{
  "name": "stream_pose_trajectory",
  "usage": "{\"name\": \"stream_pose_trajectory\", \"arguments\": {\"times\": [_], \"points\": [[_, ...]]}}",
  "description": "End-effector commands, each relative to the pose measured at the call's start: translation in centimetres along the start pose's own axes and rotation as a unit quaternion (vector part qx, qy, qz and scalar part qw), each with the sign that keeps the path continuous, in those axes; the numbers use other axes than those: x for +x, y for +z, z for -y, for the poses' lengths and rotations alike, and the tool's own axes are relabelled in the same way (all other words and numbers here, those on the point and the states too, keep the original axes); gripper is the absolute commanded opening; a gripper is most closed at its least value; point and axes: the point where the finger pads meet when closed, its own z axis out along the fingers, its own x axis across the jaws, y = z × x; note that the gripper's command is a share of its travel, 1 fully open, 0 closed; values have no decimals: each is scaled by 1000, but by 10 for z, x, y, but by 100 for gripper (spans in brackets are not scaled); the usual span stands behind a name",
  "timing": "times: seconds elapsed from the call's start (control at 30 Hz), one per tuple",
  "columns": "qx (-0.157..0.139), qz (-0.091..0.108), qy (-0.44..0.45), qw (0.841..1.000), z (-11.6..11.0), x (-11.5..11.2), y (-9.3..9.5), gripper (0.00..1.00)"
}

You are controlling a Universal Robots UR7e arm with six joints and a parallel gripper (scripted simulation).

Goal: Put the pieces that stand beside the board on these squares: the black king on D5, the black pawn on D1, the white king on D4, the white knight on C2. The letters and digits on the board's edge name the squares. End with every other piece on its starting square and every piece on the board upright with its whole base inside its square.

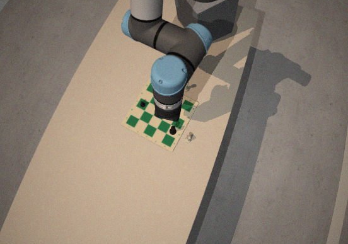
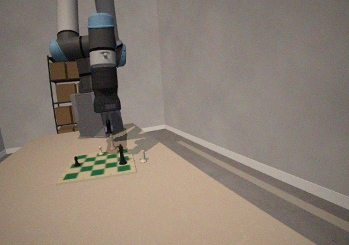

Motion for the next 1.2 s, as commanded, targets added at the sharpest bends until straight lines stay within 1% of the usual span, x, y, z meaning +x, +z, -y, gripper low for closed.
{"name": "stream_pose_trajectory", "arguments": {"times": [0.0, 0.03, 0.1, 0.17, 0.27, 0.43, 0.9, 1.03, 1.17], "points": [[-1, -2, 76, 997, -7, -72, -3, 0], [-1, -2, 76, 997, -7, -72, -3, 0], [-2, -2, 97, 995, -5, -93, -4, 0], [-2, -2, 114, 993, -3, -109, -5, 0], [-2, -1, 128, 992, -1, -122, -5, 0], [-2, -1, 132, 991, 0, -126, -5, 0], [0, -2, 132, 991, 1, -124, -4, 0], [0, -2, 132, 991, 1, -124, 0, 0], [-1, -2, 132, 991, 1, -125, 9, 0]]}}
